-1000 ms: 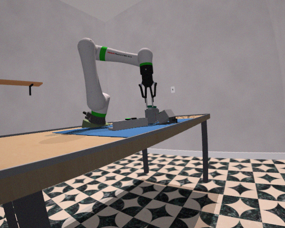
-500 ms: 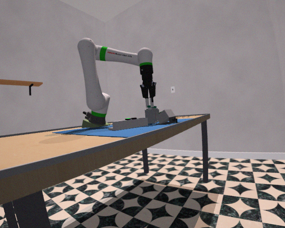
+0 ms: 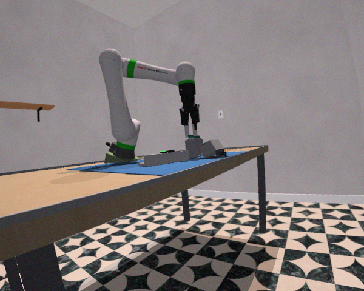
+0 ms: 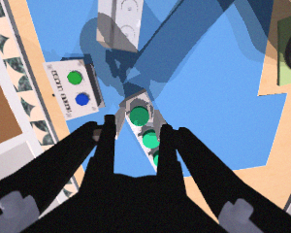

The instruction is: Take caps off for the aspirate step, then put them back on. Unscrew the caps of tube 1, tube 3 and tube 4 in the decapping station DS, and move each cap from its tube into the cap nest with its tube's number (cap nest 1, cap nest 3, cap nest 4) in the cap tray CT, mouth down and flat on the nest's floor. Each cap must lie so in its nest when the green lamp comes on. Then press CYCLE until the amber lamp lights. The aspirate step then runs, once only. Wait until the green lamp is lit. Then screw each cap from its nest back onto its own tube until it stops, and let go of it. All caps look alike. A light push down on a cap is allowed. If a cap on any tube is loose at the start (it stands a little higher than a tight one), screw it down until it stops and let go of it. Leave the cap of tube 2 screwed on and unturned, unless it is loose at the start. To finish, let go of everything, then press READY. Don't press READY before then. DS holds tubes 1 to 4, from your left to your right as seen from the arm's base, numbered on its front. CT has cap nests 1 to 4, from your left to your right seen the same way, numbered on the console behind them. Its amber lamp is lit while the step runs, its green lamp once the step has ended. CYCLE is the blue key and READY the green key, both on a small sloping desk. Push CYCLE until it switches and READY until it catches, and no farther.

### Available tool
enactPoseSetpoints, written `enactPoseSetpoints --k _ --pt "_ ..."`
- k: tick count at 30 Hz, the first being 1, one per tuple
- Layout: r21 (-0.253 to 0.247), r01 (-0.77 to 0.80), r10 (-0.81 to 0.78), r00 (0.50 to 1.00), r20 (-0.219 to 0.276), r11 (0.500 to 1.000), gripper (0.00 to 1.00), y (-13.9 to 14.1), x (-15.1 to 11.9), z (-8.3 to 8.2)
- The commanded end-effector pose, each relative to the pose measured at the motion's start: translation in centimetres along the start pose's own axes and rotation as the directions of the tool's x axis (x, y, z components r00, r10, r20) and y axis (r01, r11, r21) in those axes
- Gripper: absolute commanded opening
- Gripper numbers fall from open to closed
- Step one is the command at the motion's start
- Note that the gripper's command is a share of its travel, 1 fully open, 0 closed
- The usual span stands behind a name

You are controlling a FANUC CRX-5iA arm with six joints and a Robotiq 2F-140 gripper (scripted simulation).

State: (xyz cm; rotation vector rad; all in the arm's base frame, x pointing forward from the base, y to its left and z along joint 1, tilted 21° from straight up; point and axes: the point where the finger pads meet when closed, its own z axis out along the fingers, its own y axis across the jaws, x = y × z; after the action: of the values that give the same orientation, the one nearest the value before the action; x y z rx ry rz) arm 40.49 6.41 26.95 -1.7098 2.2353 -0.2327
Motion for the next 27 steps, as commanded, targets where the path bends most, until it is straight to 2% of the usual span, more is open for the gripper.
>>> enactPoseSetpoints --k 1,2,6,13,15,21,27 --pt "0.000 0.000 0.000 1.000 0.000 1.000 0.35 -0.01 -0.01 -0.02" --pt "0.000 0.000 0.000 1.000 0.000 1.000 0.35 -0.01 -0.01 -0.02" --pt "0.000 0.159 -0.159 0.987 0.000 0.987 0.35 -0.01 -0.01 -0.05" --pt "0.000 0.426 -0.426 0.905 0.000 0.905 0.35 -0.01 -0.01 -0.05" --pt "0.000 0.426 -0.426 0.905 0.000 0.905 0.35 -0.01 -0.01 -0.05" --pt "0.000 0.629 -0.629 0.778 0.000 0.778 0.35 -0.01 -0.01 -0.05" --pt "0.000 0.796 -0.796 0.606 0.000 0.606 0.35 -0.01 0.00 -0.05"
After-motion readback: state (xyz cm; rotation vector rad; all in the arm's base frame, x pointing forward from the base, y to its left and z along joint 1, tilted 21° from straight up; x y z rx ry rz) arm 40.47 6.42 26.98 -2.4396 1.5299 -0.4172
